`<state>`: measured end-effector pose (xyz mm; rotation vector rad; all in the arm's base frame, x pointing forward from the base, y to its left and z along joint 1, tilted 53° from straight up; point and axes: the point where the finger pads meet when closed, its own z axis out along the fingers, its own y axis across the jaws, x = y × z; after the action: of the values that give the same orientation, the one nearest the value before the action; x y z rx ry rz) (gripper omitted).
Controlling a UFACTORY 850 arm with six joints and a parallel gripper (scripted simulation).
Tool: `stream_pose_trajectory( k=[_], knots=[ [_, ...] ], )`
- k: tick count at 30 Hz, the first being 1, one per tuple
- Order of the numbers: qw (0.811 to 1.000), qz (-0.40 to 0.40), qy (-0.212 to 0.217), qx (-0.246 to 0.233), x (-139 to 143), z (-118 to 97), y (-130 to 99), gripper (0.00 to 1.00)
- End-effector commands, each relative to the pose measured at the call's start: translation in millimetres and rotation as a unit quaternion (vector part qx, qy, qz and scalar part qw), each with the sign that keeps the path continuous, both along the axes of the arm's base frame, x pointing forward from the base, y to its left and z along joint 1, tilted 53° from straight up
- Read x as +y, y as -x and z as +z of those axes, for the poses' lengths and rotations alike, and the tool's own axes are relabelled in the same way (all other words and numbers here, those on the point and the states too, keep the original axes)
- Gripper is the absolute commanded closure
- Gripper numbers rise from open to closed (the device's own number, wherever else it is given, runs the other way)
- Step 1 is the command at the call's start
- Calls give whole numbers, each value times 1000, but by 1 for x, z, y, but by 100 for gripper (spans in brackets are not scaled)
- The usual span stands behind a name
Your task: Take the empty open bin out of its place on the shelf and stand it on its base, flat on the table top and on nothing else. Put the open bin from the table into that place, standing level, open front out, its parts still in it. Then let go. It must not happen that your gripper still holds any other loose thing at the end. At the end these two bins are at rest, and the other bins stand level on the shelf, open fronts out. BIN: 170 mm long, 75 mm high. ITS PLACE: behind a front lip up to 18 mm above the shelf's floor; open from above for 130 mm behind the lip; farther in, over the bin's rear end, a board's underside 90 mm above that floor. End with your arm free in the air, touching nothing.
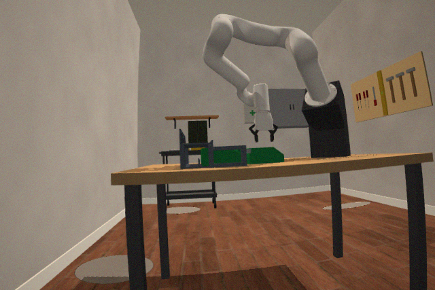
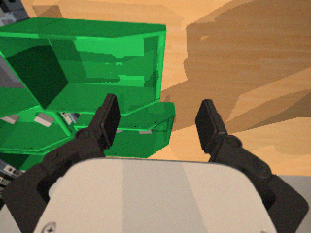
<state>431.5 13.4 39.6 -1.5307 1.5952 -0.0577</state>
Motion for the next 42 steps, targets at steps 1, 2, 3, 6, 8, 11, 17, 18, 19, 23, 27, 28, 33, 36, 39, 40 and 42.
stream_pose_trajectory(
  k=[1, 2, 3, 6, 8, 11, 17, 18, 19, 23, 27, 28, 33, 36, 39, 40, 42],
  knots=[
    [1000, 0, 0, 0, -1, 1, 1, 5],
    [1000, 0, 0, 0, -1, 1, 1, 5],
    [1000, 0, 0, 0, -1, 1, 1, 5],
    [1000, 0, 0, 0, -1, 1, 1, 5],
    [1000, 0, 0, 0, -1, 1, 1, 5],
    [1000, 0, 0, 0, -1, 1, 1, 100],
    [1000, 0, 0, 0, -1, 1, 1, 100],
    [1000, 0, 0, 0, -1, 1, 1, 100],
    [1000, 0, 0, 0, -1, 1, 1, 100],
    [1000, 0, 0, 0, -1, 1, 1, 100],
    [1000, 0, 0, 0, -1, 1, 1, 100],
    [1000, 0, 0, 0, -1, 1, 1, 100],
    [1000, 0, 0, 0, -1, 1, 1, 100],
    [1000, 0, 0, 0, -1, 1, 1, 100],
    [1000, 0, 0, 0, -1, 1, 1, 100],
    [1000, 0, 0, 0, -1, 1, 1, 100],
    [1000, 0, 0, 0, -1, 1, 1, 100]
  ],
)
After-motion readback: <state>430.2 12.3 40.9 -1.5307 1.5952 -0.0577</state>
